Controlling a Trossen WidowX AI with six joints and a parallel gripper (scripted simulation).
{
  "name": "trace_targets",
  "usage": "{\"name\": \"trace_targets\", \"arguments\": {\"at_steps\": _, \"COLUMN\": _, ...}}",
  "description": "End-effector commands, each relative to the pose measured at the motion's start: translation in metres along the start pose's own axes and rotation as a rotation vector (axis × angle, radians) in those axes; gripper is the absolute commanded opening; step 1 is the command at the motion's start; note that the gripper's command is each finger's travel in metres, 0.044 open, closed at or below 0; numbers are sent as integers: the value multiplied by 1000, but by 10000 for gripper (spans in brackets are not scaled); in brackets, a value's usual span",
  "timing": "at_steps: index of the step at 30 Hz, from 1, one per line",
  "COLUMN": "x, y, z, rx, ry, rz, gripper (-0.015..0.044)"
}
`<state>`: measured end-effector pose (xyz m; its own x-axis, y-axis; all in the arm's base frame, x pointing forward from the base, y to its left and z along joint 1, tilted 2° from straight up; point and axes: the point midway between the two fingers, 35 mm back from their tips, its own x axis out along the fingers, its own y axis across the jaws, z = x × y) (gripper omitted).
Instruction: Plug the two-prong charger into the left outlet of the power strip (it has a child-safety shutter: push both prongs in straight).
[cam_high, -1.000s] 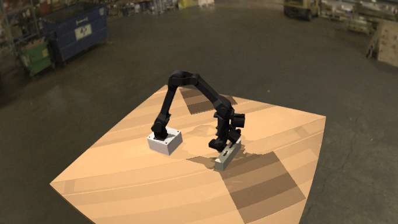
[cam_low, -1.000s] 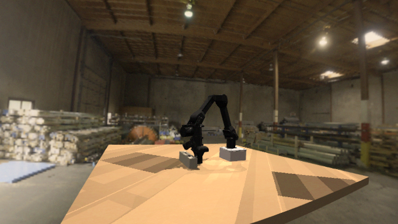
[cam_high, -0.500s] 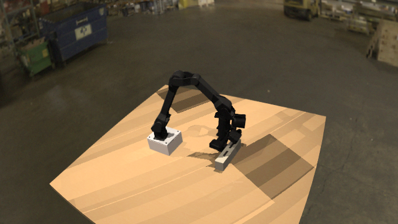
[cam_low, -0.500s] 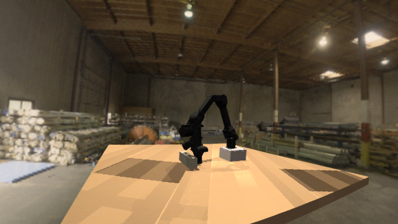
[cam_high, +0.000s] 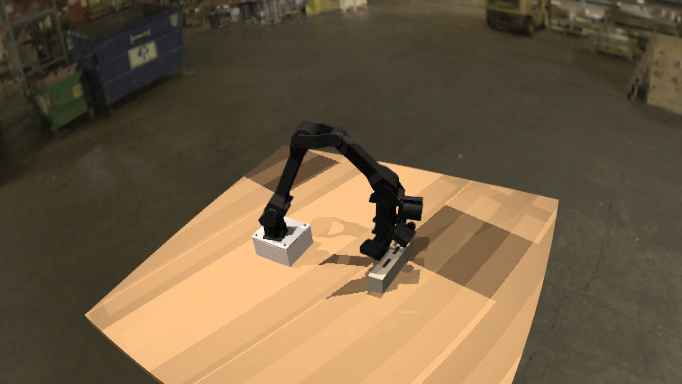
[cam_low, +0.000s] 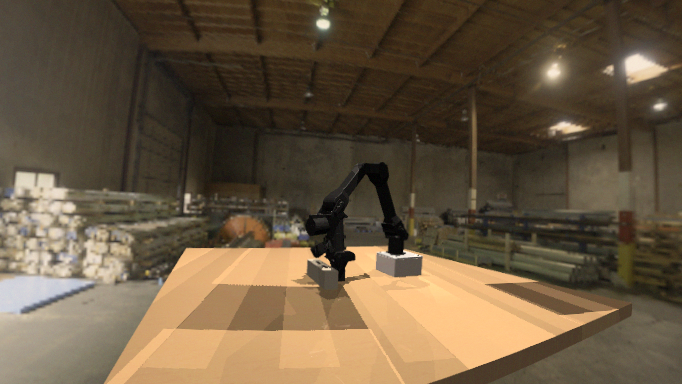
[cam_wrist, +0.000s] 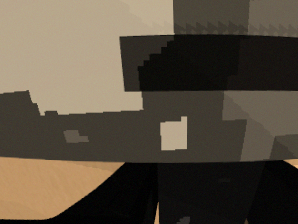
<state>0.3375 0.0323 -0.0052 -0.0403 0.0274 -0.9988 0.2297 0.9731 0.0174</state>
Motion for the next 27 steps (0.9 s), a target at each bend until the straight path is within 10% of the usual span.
{"name": "trace_targets", "arguments": {"at_steps": 1, "x": -1, "y": 1, "z": 12, "rx": -1, "ry": -35, "rz": 4, "gripper": 0}}
{"name": "trace_targets", "arguments": {"at_steps": 17, "x": 0, "y": 0, "z": 0, "rx": 0, "ry": 2, "rz": -1, "gripper": 0}}
{"name": "trace_targets", "arguments": {"at_steps": 27, "x": 0, "y": 0, "z": 0, "rx": 0, "ry": 2, "rz": -1, "gripper": 263}}
